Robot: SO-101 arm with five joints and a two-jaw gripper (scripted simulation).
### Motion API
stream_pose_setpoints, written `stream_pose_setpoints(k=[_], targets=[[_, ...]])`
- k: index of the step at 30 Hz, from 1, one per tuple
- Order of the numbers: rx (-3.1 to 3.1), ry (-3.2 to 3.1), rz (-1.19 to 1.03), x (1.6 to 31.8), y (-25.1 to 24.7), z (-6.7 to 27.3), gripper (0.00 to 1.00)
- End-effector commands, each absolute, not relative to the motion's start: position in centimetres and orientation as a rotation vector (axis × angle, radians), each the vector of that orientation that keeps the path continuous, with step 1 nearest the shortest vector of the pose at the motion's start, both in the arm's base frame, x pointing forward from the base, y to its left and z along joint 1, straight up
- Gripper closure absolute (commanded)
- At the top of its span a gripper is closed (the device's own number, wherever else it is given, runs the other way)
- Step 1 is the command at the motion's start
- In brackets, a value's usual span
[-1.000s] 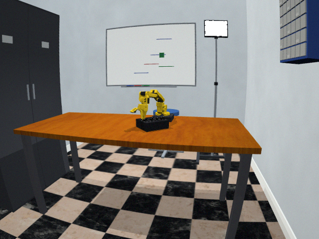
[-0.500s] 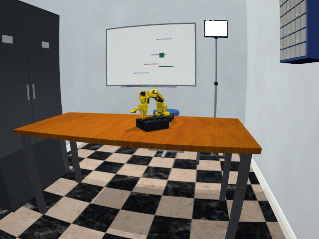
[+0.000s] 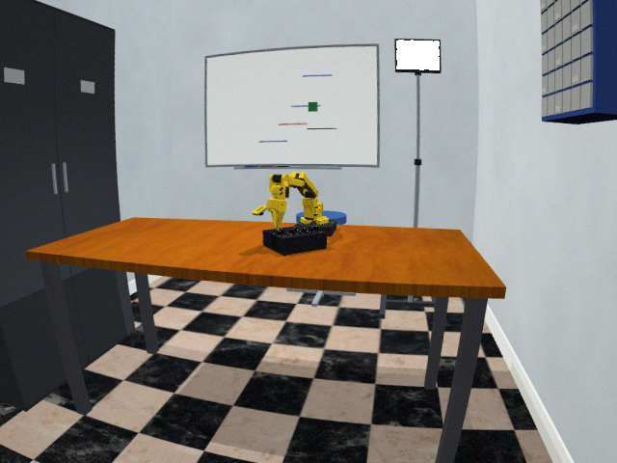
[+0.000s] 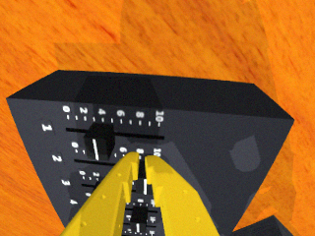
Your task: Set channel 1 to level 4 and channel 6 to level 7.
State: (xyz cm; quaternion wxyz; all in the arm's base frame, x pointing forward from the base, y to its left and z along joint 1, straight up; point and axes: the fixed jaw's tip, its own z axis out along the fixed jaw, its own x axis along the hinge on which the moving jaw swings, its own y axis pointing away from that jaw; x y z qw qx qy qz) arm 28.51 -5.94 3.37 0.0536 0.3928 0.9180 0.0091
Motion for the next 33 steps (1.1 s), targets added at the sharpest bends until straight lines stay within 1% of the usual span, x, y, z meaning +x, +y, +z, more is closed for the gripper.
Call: stream_pose_setpoints(k=[1, 33], targets=[[1.199, 2.788, 0.028, 28.25, -6.19, 3.71, 1.00], [1.169, 2.777, 0.030, 28.33, -6.36, 4.35, 1.00]])
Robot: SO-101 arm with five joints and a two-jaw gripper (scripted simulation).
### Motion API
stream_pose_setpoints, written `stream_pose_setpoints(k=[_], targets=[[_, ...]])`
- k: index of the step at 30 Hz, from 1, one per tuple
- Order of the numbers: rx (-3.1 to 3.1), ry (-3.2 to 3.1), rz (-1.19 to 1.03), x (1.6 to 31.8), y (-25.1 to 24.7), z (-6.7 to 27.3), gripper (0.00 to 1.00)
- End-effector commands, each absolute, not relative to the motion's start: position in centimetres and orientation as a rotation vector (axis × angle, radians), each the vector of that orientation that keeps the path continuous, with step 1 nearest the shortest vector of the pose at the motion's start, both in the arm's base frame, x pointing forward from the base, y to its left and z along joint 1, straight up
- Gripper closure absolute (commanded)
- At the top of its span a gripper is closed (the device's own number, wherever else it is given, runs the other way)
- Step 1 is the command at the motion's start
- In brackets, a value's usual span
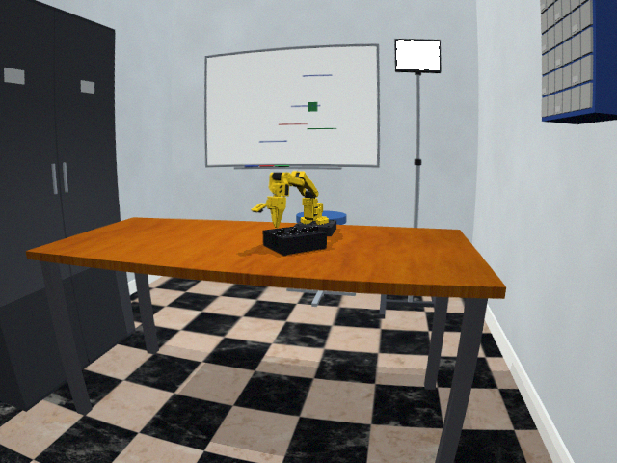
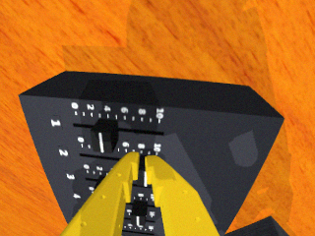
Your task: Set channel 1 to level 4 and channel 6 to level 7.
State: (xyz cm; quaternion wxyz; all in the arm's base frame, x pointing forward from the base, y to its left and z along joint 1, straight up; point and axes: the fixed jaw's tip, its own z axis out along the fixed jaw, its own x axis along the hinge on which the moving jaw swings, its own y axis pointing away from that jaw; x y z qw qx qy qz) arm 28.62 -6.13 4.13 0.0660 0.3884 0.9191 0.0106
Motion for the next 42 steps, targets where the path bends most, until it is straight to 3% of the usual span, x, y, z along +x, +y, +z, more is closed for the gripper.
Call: stream_pose_setpoints(k=[1, 23, 42], targets=[[1.163, 2.779, 0.030, 28.3, -6.4, 4.4, 1.00], [0.849, 2.891, 0.009, 28.0, -6.1, 4.6, 1.00], [0.122, 3.016, -0.036, 27.3, -5.7, 5.2, 1.00]])
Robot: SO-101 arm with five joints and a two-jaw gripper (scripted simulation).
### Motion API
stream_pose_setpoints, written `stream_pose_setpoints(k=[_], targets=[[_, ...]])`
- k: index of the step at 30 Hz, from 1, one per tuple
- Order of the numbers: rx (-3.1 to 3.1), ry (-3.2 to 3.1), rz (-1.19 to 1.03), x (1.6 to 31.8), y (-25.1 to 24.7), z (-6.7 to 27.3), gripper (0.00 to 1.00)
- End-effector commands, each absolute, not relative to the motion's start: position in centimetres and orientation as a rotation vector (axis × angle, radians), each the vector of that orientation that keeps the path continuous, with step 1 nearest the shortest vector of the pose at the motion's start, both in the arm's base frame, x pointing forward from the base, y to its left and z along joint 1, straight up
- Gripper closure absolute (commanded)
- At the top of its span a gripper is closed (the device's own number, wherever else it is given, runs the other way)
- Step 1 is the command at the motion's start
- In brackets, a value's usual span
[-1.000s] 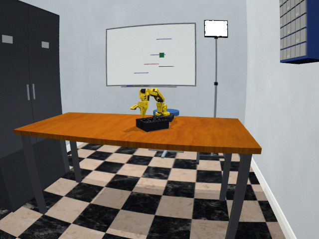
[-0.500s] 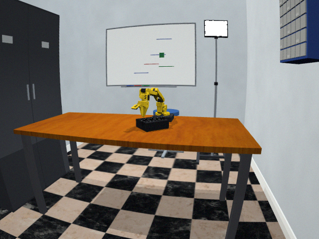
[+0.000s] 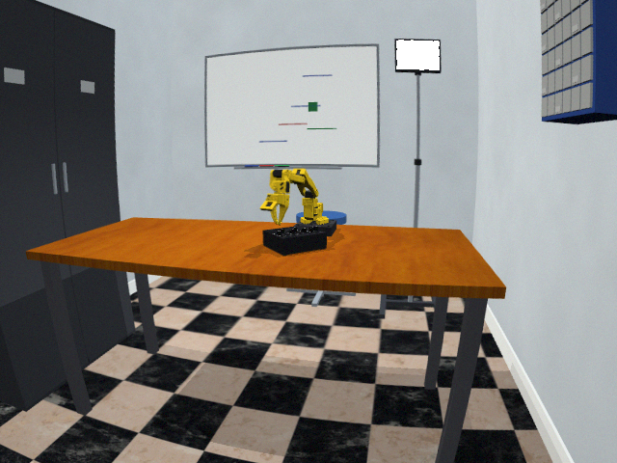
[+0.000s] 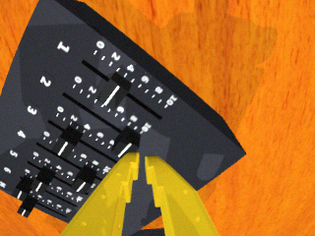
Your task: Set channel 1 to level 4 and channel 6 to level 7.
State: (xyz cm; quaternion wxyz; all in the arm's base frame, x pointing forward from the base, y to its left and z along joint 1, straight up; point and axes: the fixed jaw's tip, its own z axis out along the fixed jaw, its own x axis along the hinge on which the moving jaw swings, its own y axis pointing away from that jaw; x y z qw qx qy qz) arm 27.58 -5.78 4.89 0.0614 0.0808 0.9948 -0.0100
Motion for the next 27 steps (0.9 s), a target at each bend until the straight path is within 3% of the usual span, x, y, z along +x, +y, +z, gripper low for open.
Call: stream_pose_setpoints(k=[1, 27], targets=[[0.067, 3.019, -0.039, 27.2, -5.7, 5.3, 1.00], [-1.406, 2.706, -0.114, 25.6, -5.3, 6.4, 1.00]])
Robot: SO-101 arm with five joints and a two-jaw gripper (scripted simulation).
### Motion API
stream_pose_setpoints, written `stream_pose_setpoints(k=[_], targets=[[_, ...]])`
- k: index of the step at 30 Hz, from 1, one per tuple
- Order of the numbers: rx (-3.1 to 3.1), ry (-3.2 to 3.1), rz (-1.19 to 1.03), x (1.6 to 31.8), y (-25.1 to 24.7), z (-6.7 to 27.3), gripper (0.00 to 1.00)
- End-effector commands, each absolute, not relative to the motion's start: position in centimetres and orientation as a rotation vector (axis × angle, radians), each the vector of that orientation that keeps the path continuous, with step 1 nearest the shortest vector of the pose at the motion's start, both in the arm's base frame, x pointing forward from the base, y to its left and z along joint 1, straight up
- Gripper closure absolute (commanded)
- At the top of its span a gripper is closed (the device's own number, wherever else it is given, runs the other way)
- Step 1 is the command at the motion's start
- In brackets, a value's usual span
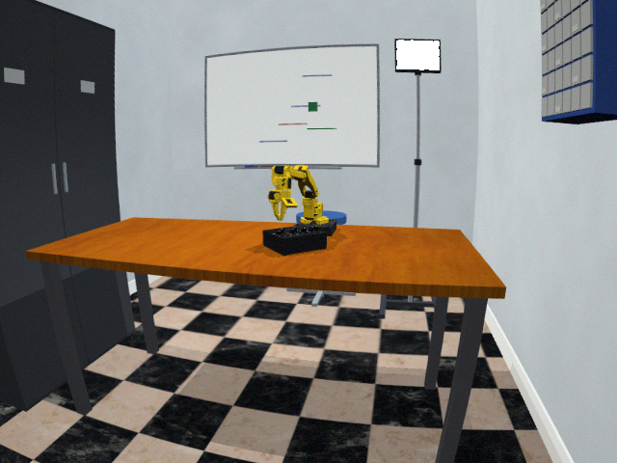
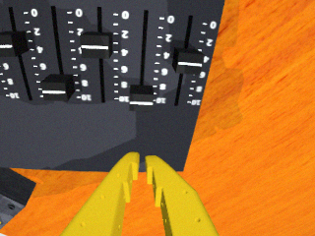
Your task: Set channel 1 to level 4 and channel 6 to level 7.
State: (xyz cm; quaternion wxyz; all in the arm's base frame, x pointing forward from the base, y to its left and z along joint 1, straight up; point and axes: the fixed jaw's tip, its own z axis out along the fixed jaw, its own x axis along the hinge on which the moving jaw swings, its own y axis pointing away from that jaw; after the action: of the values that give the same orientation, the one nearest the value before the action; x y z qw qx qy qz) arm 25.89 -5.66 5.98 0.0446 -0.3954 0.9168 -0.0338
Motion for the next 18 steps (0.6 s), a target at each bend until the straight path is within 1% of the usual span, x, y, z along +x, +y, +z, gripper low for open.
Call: stream_pose_setpoints(k=[1, 5, 18], targets=[[-1.465, 2.677, -0.117, 25.56, -5.34, 6.44, 1.00], [-1.580, 2.614, -0.122, 25.44, -5.34, 6.53, 1.00], [-2.213, 2.139, -0.146, 24.79, -5.39, 7.09, 1.00]])
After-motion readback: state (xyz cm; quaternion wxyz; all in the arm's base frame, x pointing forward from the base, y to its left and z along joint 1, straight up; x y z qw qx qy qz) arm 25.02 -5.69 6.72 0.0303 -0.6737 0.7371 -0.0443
